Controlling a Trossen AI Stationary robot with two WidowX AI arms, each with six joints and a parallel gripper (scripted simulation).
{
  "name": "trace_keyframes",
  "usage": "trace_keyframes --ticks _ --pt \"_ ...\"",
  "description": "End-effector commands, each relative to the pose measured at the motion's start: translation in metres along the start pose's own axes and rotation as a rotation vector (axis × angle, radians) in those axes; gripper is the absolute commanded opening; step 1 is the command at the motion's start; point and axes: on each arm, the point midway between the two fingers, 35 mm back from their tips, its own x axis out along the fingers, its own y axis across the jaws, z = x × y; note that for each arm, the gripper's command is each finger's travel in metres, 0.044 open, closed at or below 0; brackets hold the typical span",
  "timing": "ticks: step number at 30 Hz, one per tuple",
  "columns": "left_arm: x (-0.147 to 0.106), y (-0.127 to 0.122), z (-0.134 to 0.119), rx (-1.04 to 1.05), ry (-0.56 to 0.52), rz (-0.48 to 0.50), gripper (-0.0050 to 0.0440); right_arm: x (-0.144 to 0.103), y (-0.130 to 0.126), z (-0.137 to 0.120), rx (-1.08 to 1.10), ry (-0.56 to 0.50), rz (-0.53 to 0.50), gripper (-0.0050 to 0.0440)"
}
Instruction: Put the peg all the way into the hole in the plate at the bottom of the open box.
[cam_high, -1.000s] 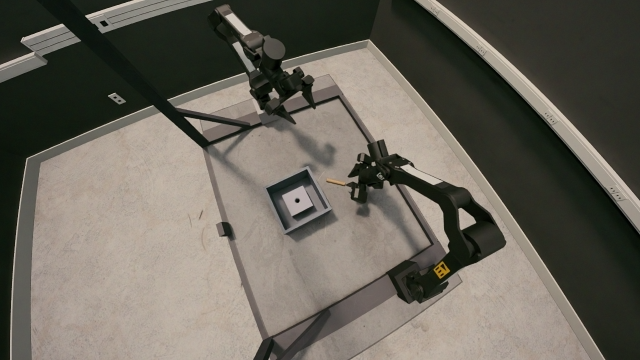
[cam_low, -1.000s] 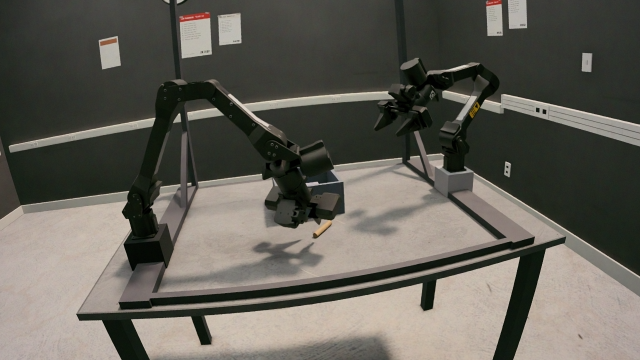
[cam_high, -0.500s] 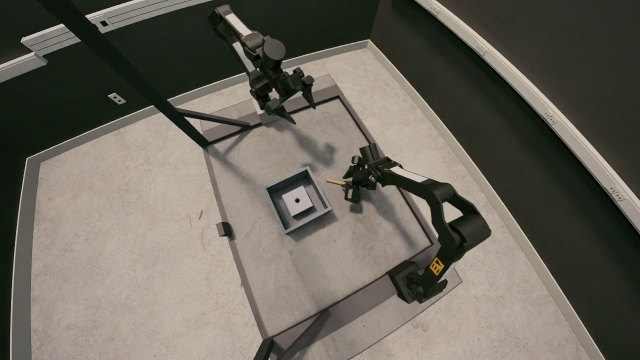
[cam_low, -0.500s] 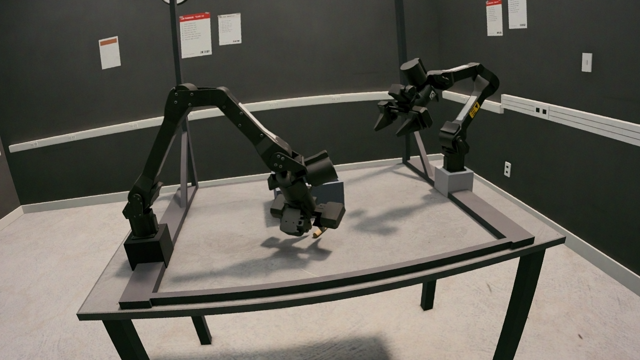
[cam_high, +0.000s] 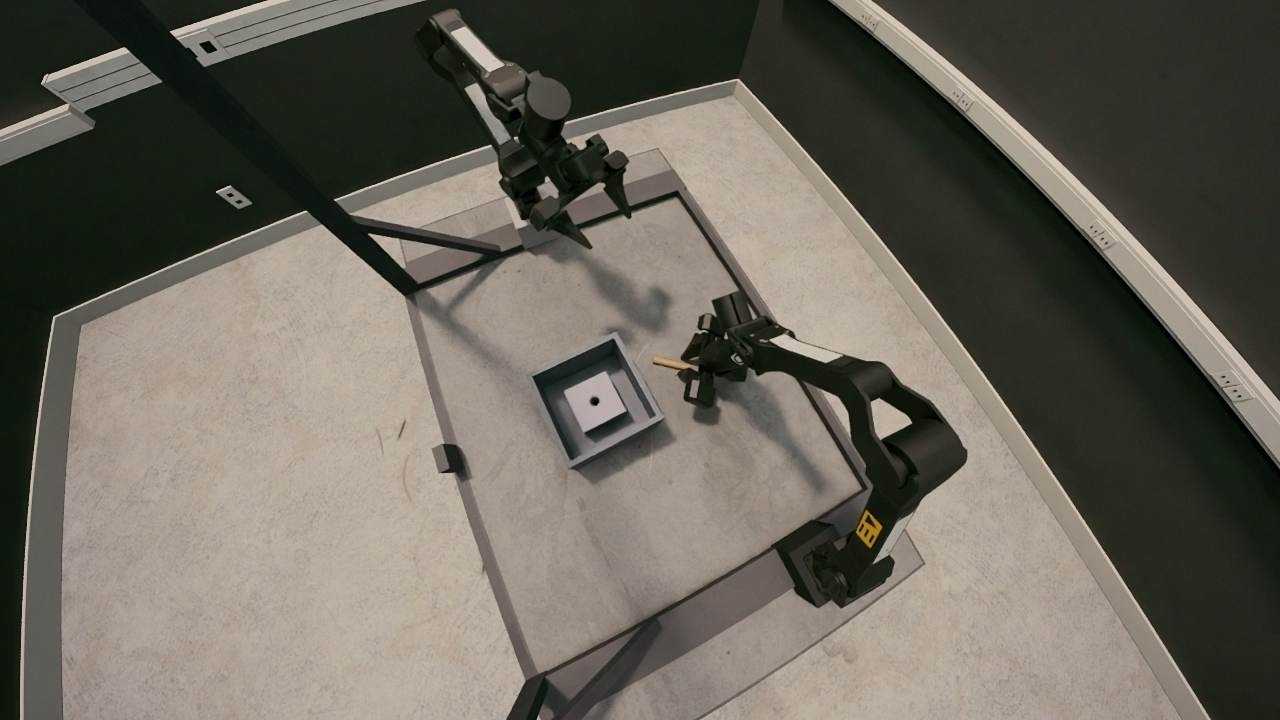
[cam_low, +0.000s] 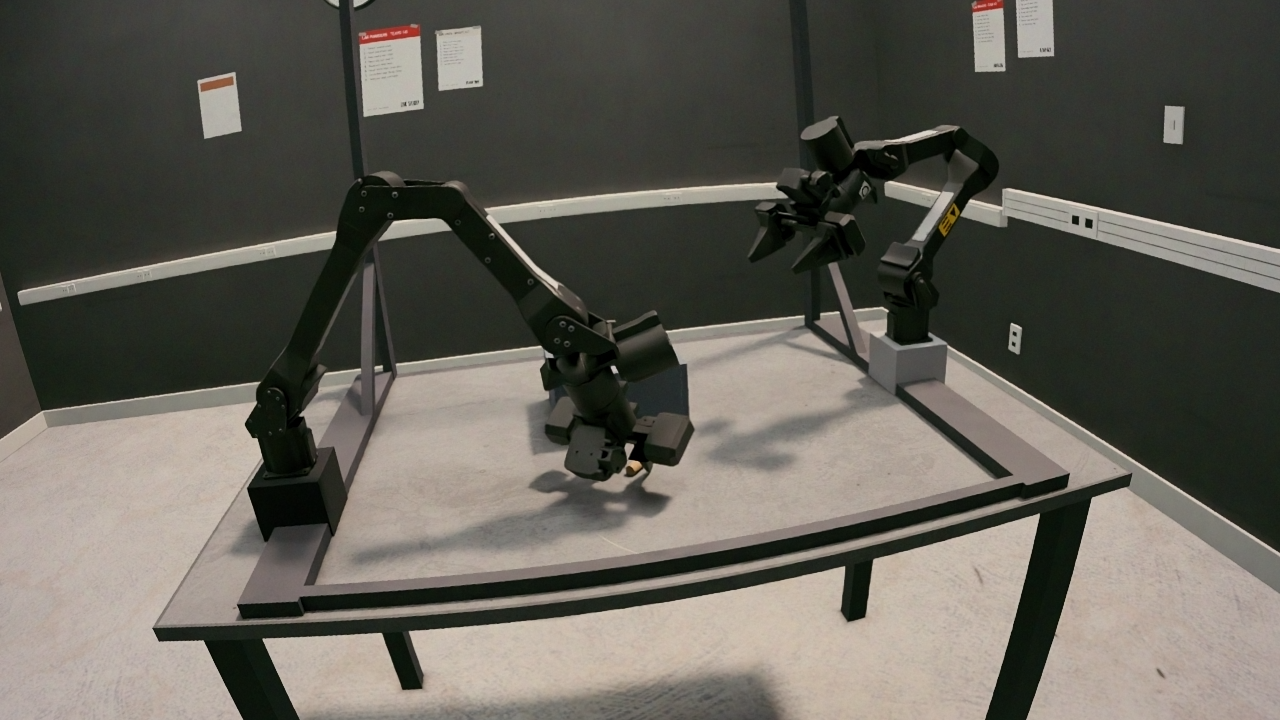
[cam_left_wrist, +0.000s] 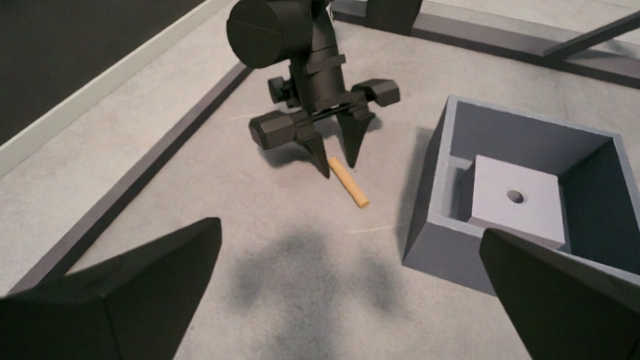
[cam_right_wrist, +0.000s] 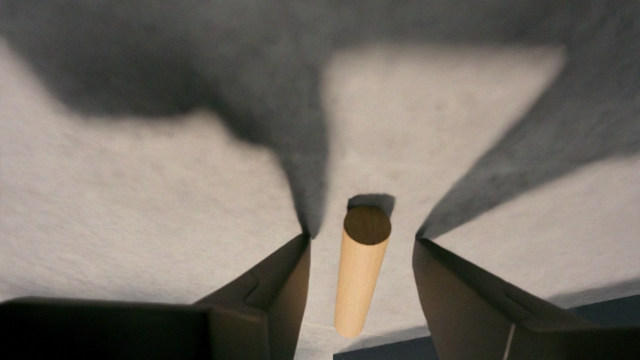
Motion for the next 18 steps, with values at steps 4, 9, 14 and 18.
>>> trace_keyframes --ticks 4,9,14,18 --pt "-0.0021 -0.0001 0.0047 -0.001 -0.014 -0.002 0.0440 -0.0072 0.0051 -0.0088 -0.012 0.017 0.022 0.0146" --pt "-0.0021 -0.0001 0.0047 -0.001 -0.014 -0.002 0.0440 -0.0072 0.0051 -0.0088 -0.012 0.017 0.022 0.0110" --pt "-0.0021 -0.0001 0.0047 -0.001 -0.014 -0.002 0.0440 -0.0072 0.0051 -0.0088 -0.012 0.017 0.022 0.0090" --pt "-0.0021 -0.0001 0.0047 -0.001 -0.014 -0.002 0.0440 -0.0072 0.0051 -0.0088 -0.012 0.017 0.022 0.0050"
